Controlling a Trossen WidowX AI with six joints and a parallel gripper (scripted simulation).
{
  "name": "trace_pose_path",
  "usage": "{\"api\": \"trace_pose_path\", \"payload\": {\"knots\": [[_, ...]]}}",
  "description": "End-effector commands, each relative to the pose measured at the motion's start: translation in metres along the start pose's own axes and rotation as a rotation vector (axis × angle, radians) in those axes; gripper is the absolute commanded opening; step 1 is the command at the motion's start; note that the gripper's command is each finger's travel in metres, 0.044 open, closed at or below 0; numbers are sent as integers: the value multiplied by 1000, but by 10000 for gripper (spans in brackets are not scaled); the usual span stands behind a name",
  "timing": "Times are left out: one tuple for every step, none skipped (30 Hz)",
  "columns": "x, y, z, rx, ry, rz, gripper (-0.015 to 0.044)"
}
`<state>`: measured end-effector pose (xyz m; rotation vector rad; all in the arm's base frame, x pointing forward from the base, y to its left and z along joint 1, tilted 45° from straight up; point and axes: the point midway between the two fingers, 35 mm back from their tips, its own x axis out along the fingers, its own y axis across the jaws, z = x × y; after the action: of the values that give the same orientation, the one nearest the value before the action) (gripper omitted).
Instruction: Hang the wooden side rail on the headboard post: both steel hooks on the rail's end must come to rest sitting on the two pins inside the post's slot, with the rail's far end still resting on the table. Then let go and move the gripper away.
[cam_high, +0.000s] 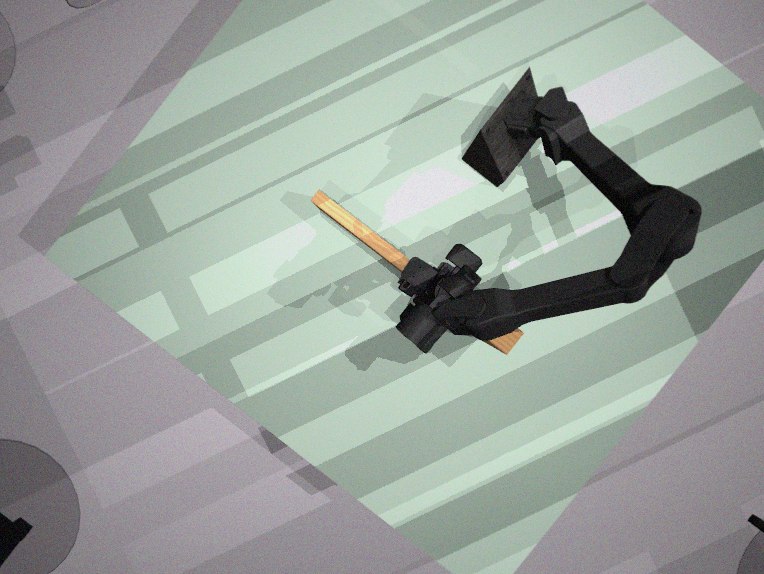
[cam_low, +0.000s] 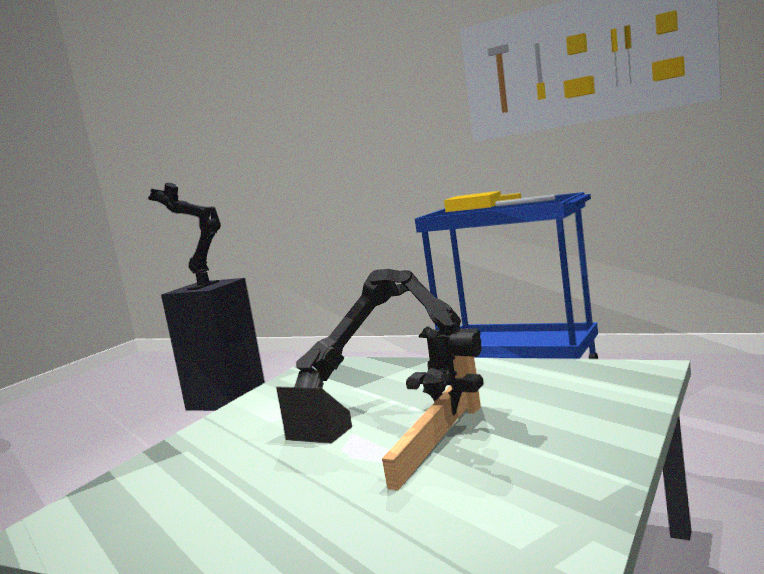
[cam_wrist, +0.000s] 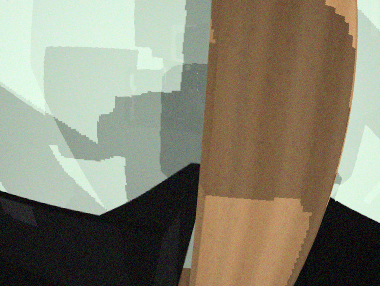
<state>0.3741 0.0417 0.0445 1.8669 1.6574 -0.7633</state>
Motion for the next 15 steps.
{"api": "trace_pose_path", "payload": {"knots": [[-5, 4, -3, -4, 1, 14, 0], [-5, 4, -3, -4, 1, 14, 0], [-5, 3, -3, -4, 1, 14, 0], [-5, 3, -3, -4, 1, 14, 0], [-5, 3, -3, -4, 1, 14, 0], [-5, 3, -3, -4, 1, 14, 0], [-5, 3, -3, -4, 1, 14, 0], [-5, 3, -3, -4, 1, 14, 0], [-5, 3, -4, -4, 1, 14, 0], [-5, 3, -4, -4, 1, 14, 0], [-5, 3, -4, -4, 1, 14, 0], [-5, 3, -4, -4, 1, 14, 0], [-5, 2, -4, -4, 1, 14, 0], [-5, 2, -4, -4, 1, 14, 0], [-5, 2, -4, -4, 1, 14, 0]]}}
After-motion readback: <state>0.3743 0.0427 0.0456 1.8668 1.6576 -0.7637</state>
